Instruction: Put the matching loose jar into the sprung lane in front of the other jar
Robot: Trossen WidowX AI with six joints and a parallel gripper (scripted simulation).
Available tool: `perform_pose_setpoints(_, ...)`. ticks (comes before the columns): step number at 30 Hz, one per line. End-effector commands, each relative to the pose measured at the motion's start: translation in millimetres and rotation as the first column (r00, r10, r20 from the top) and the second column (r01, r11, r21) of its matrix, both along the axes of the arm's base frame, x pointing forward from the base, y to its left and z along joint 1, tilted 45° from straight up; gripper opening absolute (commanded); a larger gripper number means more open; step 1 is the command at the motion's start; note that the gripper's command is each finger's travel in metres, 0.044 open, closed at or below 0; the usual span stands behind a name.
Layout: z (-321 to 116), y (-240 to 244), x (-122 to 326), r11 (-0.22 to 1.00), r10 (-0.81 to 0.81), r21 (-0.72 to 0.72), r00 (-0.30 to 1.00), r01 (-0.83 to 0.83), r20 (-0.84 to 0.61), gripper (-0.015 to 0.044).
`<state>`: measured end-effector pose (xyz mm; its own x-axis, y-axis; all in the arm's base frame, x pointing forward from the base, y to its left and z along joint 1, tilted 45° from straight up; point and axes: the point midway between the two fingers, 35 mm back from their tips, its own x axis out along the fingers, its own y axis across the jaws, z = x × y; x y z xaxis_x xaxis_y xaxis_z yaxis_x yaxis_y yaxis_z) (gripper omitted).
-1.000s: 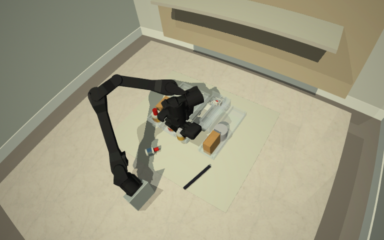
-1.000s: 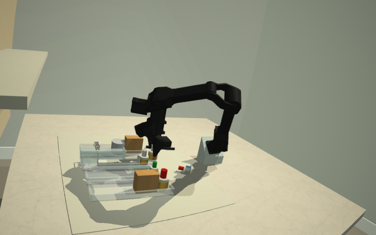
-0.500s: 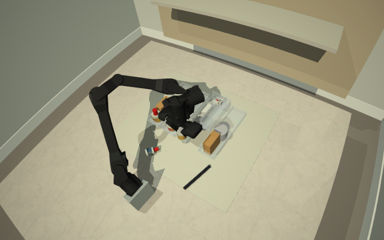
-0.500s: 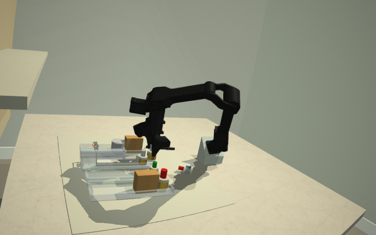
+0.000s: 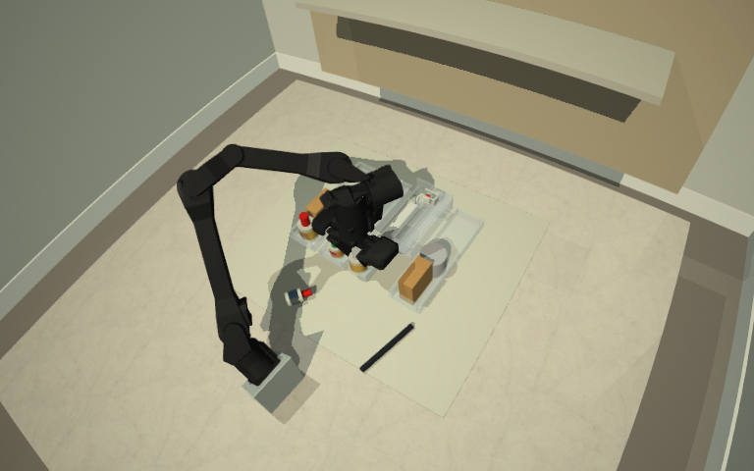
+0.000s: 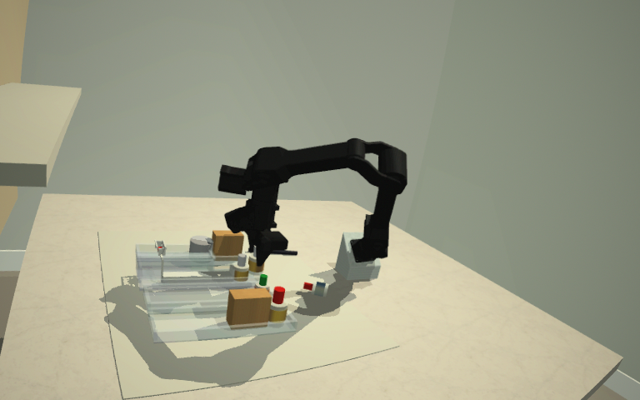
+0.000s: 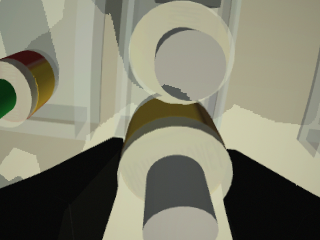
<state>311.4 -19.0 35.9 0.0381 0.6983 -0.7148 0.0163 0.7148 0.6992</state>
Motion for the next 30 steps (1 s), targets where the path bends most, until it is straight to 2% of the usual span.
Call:
perform_pose_setpoints(1,4.9,-1.6,8.9,1.0,-0.007,0.004,1.0,0.007,0.029,0.0)
perform_pose_setpoints(30,7.3,-2.1,18.6,1.0,-0.007,0.004,1.0,0.007,0.03,0.0)
